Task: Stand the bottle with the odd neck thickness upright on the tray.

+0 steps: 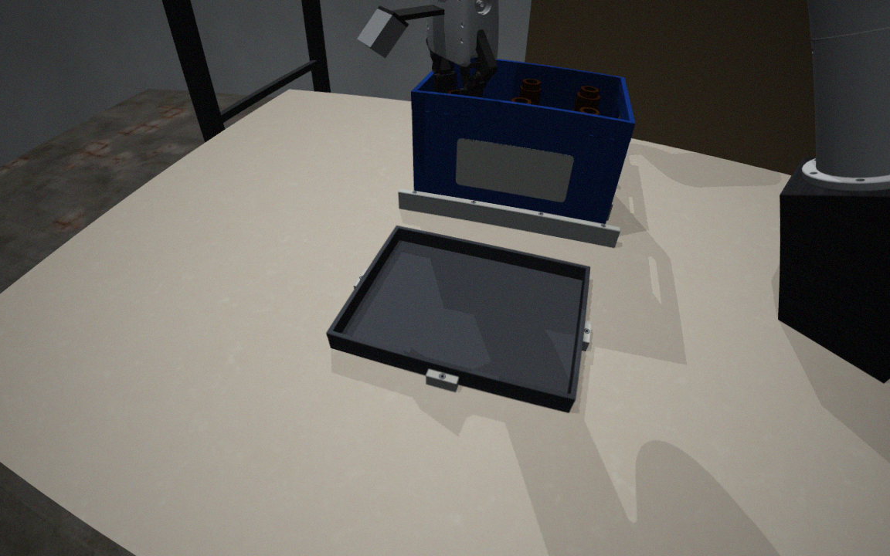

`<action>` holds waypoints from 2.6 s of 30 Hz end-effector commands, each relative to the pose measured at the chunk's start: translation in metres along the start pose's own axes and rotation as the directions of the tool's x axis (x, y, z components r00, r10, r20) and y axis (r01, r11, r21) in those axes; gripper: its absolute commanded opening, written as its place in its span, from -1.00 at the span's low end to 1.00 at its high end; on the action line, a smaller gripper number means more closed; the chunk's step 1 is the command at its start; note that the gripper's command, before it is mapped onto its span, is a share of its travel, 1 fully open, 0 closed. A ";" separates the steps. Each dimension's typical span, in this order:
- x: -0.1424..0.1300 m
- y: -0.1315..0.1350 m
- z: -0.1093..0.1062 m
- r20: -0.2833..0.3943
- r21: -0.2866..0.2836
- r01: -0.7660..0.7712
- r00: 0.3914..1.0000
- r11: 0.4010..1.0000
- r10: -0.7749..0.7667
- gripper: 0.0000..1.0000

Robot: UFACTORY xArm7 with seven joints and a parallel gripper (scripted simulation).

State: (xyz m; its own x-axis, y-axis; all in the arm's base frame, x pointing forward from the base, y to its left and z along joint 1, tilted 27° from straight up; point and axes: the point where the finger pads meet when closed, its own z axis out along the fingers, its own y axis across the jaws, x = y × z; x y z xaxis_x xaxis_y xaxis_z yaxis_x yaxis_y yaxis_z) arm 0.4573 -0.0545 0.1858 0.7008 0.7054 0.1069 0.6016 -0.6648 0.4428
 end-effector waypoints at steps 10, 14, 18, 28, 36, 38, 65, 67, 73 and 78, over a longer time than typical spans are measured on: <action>0.001 0.001 -0.002 -0.002 -0.003 0.000 1.000 1.000 0.000 0.30; 0.001 0.001 -0.003 -0.002 -0.003 0.000 1.000 1.000 0.000 0.30; 0.001 0.001 -0.008 -0.002 -0.003 0.000 1.000 1.000 0.000 0.30; 0.001 0.001 -0.033 -0.002 -0.003 0.000 1.000 1.000 0.000 0.30; 0.001 0.001 -0.058 -0.002 -0.003 0.000 1.000 1.000 0.000 0.30; 0.001 0.001 -0.064 -0.002 -0.003 0.000 1.000 1.000 0.000 0.30; 0.001 0.001 -0.086 -0.002 -0.003 0.000 1.000 1.000 0.000 -1.00; 0.001 0.001 -0.086 -0.002 -0.003 0.000 1.000 1.000 0.000 -1.00; 0.001 0.001 -0.086 -0.002 -0.003 0.000 1.000 1.000 0.000 -1.00; 0.001 0.001 -0.086 -0.002 -0.003 0.000 1.000 1.000 0.000 -1.00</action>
State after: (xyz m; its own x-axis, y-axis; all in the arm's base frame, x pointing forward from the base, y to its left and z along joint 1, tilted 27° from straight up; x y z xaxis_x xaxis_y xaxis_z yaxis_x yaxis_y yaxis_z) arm 0.4246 -0.0337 0.2610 0.7008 0.7053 0.1065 0.6018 -0.6648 0.4426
